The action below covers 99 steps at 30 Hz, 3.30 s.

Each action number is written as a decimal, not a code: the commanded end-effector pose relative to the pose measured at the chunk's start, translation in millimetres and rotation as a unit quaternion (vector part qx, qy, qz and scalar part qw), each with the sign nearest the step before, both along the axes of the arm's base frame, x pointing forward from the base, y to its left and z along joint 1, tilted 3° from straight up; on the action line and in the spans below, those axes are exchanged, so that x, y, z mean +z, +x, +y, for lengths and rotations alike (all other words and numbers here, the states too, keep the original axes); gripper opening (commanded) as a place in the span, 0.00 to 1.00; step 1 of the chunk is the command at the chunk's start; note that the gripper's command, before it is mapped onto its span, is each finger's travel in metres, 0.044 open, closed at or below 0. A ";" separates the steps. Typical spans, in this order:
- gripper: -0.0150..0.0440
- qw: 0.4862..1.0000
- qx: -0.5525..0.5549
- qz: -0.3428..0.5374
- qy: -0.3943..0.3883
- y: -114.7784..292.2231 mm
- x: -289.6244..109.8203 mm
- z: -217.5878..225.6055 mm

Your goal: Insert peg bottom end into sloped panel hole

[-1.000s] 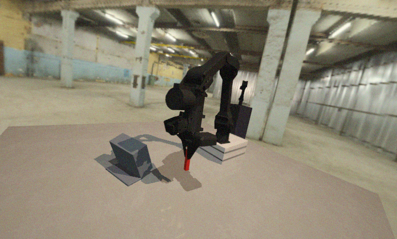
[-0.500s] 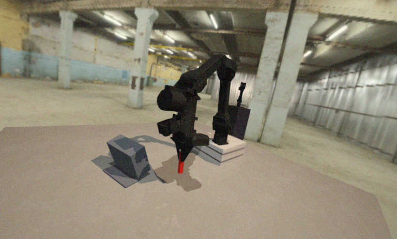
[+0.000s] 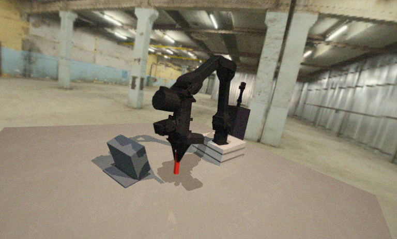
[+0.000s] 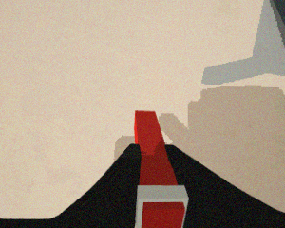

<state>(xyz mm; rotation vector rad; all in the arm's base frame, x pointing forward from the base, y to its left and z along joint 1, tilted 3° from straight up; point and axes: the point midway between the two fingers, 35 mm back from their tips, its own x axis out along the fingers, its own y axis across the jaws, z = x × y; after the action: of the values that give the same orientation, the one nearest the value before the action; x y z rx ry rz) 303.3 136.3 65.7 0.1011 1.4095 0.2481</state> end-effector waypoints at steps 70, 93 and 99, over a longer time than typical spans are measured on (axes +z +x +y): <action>0.25 0.982 0.031 -0.141 0.121 27.6 -16.9 -71.3; 0.25 0.969 0.043 -0.202 0.139 29.3 -17.3 -96.3; 0.25 0.964 0.047 -0.219 0.141 29.0 -17.1 -102.8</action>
<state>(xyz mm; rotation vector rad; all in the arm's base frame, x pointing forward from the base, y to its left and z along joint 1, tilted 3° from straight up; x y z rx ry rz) 334.1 35.7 49.3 0.2043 0.9485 0.5084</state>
